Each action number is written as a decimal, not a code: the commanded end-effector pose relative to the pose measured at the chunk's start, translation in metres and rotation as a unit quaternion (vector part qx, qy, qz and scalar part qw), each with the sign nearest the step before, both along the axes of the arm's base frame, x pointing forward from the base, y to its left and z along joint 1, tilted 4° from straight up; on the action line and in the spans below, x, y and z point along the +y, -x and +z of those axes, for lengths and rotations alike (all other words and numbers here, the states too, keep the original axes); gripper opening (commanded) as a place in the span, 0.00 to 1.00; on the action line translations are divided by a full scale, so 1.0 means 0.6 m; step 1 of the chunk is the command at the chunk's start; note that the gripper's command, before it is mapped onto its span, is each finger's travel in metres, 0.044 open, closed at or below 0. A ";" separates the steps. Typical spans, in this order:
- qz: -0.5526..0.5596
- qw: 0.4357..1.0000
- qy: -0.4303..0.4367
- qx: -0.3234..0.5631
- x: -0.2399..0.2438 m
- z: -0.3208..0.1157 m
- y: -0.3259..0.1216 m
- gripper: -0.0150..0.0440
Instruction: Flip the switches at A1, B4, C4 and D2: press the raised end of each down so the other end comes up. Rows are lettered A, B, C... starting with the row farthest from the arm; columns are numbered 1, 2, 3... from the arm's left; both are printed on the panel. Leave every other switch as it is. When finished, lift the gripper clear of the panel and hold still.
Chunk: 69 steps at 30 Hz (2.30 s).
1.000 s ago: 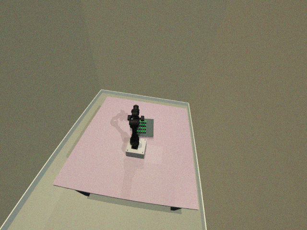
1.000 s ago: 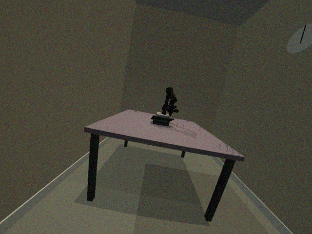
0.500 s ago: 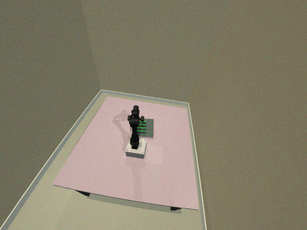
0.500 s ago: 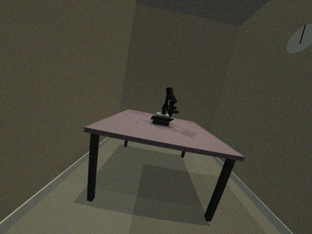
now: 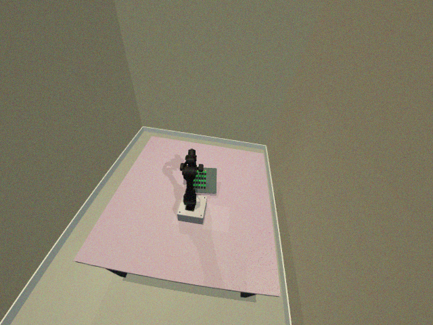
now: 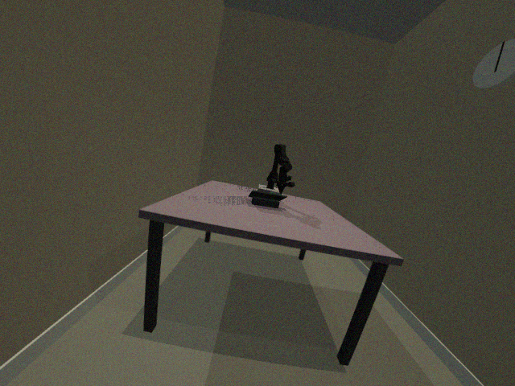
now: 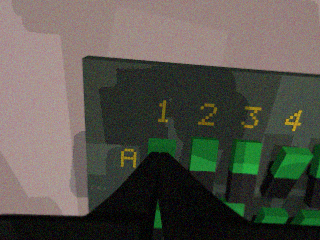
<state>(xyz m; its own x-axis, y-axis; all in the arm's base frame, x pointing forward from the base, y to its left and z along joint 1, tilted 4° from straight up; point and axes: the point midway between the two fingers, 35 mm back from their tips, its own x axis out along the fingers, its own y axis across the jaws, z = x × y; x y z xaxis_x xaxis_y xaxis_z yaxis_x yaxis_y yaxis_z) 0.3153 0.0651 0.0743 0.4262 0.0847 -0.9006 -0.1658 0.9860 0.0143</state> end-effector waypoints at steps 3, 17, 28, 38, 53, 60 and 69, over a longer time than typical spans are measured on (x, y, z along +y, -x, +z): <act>-0.003 1.000 0.002 -0.002 -0.001 -0.001 -0.002 0.25; -0.003 1.000 0.002 -0.002 -0.001 -0.003 -0.003 0.25; -0.003 1.000 0.002 -0.002 -0.001 -0.005 -0.004 0.25; -0.003 1.000 0.002 -0.002 -0.001 -0.007 -0.005 0.25; -0.003 1.000 0.000 -0.014 -0.010 0.087 0.044 0.25; -0.003 1.000 0.002 -0.011 -0.075 0.071 0.061 0.25; -0.003 1.000 0.003 -0.012 -0.132 0.052 0.083 0.25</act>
